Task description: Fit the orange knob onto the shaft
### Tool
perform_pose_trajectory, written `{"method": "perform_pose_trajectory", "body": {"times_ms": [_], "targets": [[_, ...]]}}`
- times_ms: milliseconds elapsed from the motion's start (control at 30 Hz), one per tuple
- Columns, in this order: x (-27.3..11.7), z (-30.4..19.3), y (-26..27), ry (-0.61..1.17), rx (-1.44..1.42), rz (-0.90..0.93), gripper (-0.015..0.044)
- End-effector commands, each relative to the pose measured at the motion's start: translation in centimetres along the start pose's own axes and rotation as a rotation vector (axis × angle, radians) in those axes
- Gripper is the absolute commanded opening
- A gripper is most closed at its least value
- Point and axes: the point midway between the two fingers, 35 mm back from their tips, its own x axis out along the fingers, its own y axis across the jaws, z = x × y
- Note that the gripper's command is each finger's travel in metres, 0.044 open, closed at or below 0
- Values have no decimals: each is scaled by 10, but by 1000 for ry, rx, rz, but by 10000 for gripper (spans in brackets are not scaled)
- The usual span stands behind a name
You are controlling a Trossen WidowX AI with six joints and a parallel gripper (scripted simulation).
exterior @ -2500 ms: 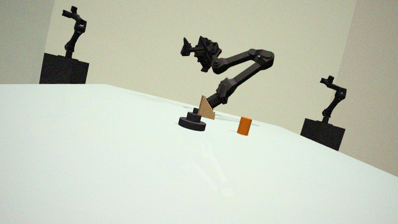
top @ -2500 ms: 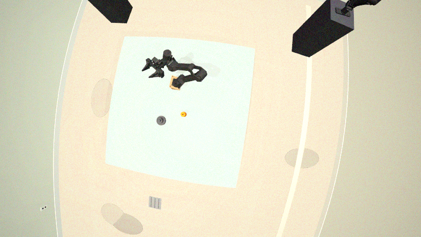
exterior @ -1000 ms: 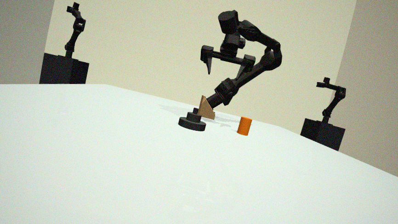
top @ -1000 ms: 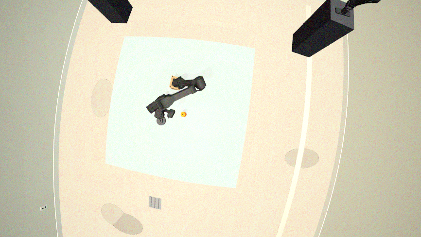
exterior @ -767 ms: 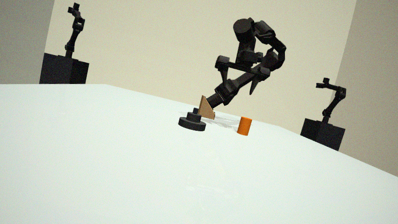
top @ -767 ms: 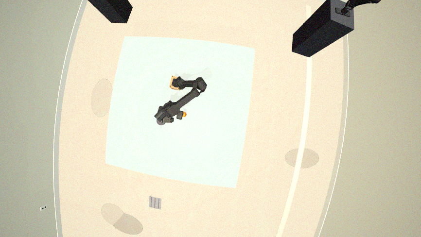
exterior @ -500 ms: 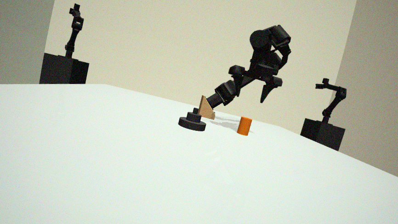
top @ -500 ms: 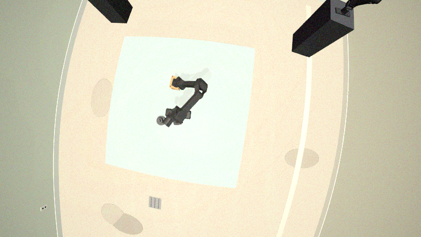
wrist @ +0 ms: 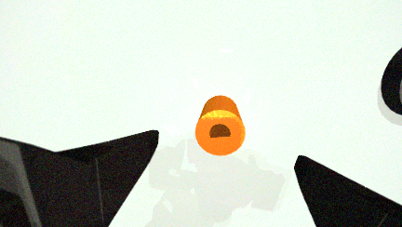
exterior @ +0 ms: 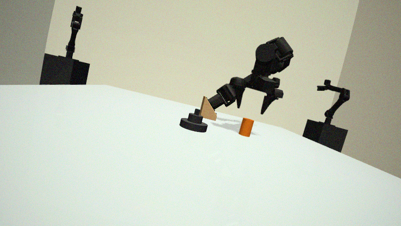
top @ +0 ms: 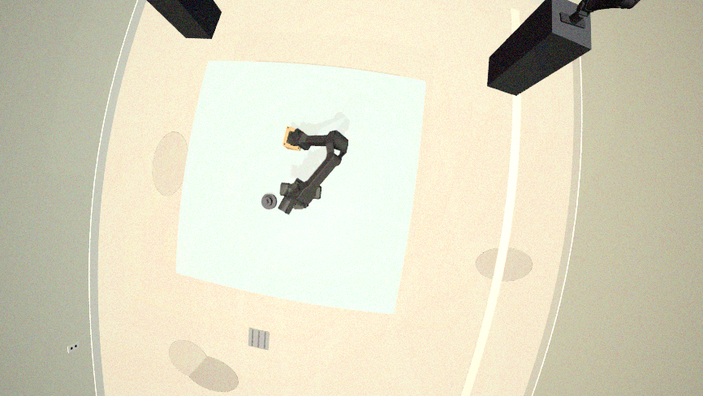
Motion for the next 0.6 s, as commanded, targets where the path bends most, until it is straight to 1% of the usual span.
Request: {"method": "perform_pose_trajectory", "body": {"times_ms": [0,567], "targets": [[13,-3,3,5,3,6,440],[36,-1,2,4,3,3,440]]}}
